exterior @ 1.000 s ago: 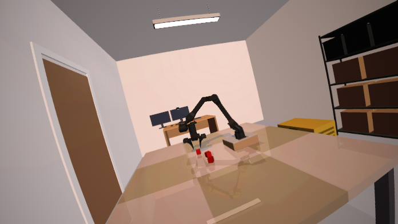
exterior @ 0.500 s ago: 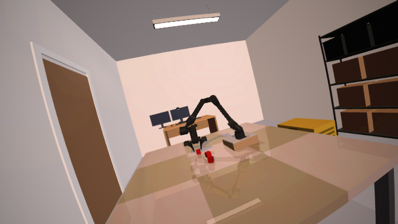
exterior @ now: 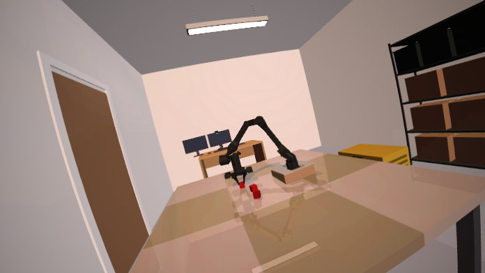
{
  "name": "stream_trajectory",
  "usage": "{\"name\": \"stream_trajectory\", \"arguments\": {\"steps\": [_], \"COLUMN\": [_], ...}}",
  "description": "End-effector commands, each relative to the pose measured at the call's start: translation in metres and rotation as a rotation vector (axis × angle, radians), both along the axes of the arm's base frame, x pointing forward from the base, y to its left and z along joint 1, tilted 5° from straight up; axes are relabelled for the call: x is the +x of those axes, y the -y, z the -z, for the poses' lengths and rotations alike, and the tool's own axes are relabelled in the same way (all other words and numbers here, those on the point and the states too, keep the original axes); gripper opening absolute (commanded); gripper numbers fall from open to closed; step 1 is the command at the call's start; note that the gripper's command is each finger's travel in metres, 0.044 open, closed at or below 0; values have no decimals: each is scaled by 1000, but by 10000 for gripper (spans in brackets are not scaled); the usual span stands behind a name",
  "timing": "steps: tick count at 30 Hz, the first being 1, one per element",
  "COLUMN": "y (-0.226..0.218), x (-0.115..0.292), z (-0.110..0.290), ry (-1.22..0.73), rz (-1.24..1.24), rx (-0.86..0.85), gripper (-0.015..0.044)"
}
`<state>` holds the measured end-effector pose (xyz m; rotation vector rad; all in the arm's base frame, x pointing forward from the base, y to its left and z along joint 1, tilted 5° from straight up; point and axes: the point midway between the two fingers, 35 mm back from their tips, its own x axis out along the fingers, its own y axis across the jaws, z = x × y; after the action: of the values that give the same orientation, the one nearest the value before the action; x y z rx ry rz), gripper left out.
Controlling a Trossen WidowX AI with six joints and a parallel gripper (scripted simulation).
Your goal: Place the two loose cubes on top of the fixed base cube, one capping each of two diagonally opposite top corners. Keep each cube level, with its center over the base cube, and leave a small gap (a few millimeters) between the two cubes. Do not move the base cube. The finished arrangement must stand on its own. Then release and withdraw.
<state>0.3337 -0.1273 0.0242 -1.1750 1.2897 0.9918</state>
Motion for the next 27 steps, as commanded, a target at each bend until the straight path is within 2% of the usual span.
{"name": "stream_trajectory", "arguments": {"steps": [1,27], "y": [0,-7], "x": [2,-1], "z": [-8,-89], "ry": [4,4], "rz": [-3,-3], "rx": [1,2], "gripper": [105,105]}}
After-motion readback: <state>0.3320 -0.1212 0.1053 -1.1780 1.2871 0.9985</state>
